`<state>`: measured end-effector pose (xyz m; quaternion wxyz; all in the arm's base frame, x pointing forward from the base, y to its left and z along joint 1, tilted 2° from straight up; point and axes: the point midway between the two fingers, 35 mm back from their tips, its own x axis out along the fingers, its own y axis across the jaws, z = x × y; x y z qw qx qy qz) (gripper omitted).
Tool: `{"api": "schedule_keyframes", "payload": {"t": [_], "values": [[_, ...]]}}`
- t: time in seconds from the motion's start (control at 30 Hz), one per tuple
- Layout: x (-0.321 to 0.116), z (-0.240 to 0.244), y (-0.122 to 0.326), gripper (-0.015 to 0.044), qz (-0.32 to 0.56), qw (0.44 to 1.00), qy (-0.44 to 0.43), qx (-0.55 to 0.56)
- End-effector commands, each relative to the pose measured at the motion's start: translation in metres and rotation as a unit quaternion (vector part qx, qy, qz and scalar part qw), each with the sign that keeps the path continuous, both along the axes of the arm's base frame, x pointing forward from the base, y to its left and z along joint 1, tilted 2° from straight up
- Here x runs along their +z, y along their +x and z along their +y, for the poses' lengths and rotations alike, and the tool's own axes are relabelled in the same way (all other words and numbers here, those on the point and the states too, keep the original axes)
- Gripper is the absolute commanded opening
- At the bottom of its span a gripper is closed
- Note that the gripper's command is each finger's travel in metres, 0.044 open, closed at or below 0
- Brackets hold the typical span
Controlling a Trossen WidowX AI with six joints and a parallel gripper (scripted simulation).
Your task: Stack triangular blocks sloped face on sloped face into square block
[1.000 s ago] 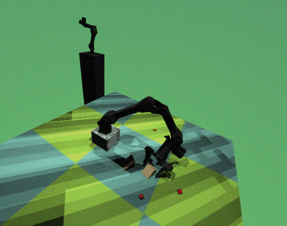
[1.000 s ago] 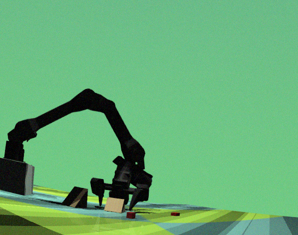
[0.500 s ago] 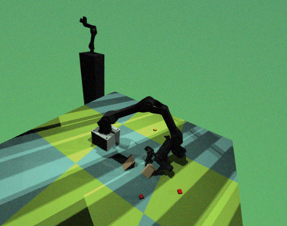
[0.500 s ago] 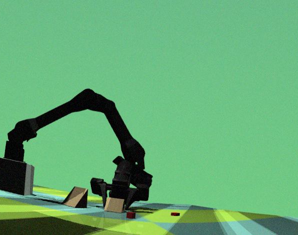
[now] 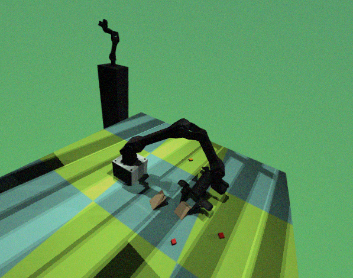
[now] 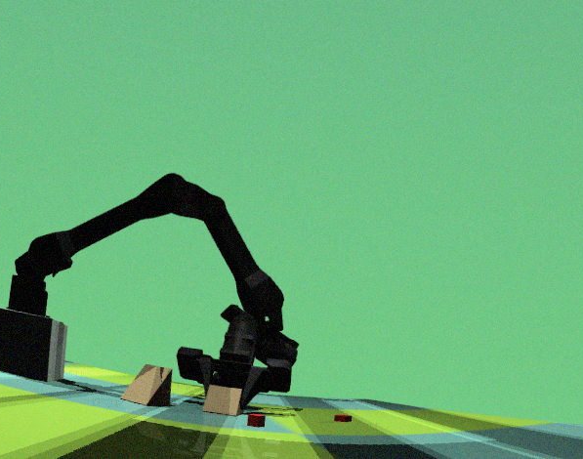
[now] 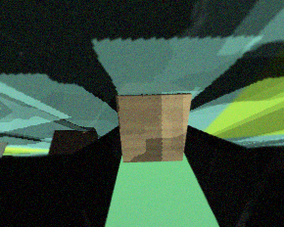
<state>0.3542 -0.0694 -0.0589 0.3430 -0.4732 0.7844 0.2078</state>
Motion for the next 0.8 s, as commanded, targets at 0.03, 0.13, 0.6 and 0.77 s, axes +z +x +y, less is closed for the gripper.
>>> {"api": "schedule_keyframes", "payload": {"t": [0.03, 0.13, 0.6, 0.77], "values": [[0.015, 0.000, 0.002, 0.0000, -0.001, 1.000, 0.000, 0.000], [0.029, -0.001, 0.002, 0.0000, -0.001, 1.000, 0.000, 0.000], [0.097, -0.003, -0.001, 0.0000, -0.001, 1.000, 0.000, 0.000], [0.100, -0.003, -0.002, 0.0000, -0.001, 1.000, 0.000, 0.000]]}}
